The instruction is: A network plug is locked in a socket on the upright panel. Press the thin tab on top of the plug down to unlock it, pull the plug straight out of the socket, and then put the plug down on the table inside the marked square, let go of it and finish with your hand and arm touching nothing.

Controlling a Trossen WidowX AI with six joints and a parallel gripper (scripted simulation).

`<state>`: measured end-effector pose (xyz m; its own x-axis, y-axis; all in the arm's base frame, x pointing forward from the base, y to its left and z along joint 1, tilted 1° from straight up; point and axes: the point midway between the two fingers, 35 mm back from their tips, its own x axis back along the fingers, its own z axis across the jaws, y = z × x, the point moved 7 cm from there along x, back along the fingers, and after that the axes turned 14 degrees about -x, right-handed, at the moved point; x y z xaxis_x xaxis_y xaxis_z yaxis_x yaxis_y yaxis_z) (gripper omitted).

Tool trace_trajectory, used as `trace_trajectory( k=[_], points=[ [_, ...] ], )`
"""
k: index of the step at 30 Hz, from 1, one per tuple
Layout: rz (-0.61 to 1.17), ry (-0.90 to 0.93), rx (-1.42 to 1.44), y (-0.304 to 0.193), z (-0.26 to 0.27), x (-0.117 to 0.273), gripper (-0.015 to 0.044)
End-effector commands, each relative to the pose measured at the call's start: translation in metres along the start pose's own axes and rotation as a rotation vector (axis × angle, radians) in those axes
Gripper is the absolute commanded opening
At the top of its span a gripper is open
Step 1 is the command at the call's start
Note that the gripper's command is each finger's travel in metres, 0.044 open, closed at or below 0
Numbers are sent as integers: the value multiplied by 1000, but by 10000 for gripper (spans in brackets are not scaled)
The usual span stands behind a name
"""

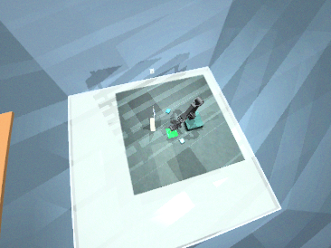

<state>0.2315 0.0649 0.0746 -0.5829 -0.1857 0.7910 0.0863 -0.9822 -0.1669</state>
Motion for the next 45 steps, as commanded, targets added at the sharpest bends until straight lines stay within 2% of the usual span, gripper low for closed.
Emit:
trace_trajectory(
  k=[1, 45],
  points=[
    [-7, -12, -3, 2, -6, -5, 0],
    [-7, -13, -3, 6, -26, -30, 0]
  ],
)
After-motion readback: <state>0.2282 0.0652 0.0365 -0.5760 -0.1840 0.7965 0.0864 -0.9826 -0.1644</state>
